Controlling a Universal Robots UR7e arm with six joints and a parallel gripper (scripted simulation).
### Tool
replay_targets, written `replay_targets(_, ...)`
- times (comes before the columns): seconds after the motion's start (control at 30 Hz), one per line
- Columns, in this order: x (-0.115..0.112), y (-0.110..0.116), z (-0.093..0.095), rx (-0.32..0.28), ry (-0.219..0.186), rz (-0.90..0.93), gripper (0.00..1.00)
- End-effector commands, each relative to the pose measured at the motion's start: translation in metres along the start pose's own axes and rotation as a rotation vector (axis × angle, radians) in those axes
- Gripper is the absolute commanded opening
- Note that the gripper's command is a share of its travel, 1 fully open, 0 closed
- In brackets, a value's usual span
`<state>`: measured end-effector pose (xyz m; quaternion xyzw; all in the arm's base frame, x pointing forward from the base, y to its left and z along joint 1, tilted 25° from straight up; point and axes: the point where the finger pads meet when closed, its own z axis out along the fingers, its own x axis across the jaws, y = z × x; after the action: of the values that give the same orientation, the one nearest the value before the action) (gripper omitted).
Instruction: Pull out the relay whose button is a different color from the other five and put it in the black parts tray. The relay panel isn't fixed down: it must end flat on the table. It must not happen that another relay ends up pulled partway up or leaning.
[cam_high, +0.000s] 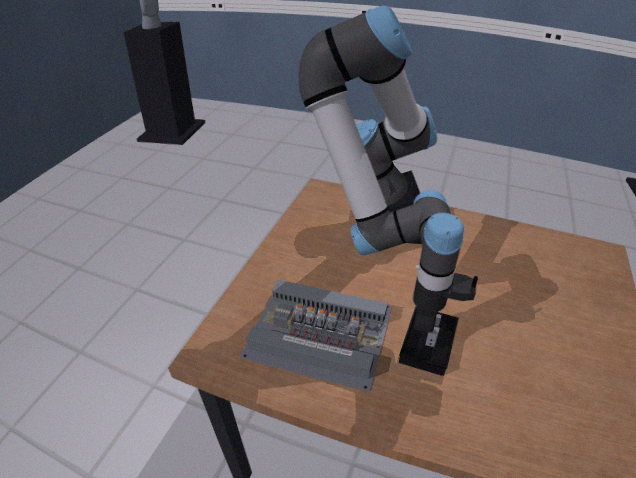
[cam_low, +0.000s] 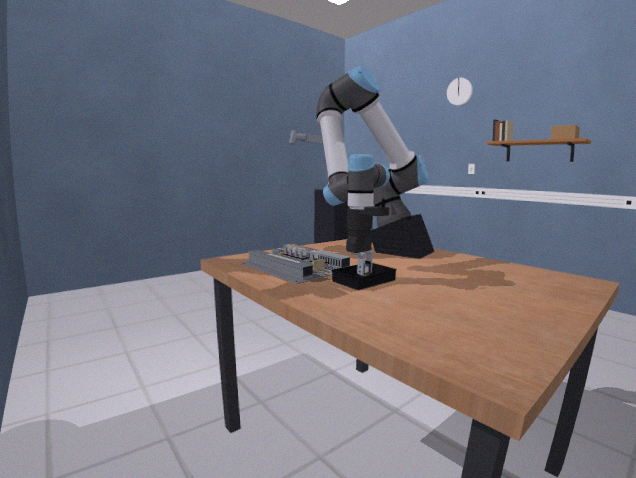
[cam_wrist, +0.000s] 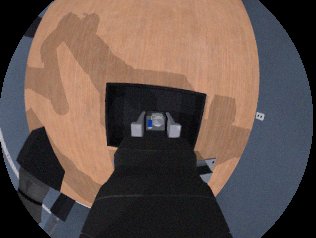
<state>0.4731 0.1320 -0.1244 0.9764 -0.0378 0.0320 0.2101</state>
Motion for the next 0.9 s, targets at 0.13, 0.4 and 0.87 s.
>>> replay_targets(0.13,-0.002,0.0013,0.0017,-0.002,-0.004,0.0,0.0)
replay_targets(0.4,-0.0044,0.0035,0.004,-0.002,-0.004,0.0,0.0)
replay_targets(0.87,-0.0057,0.0047,0.0052,-0.002,-0.004,0.0,0.0)
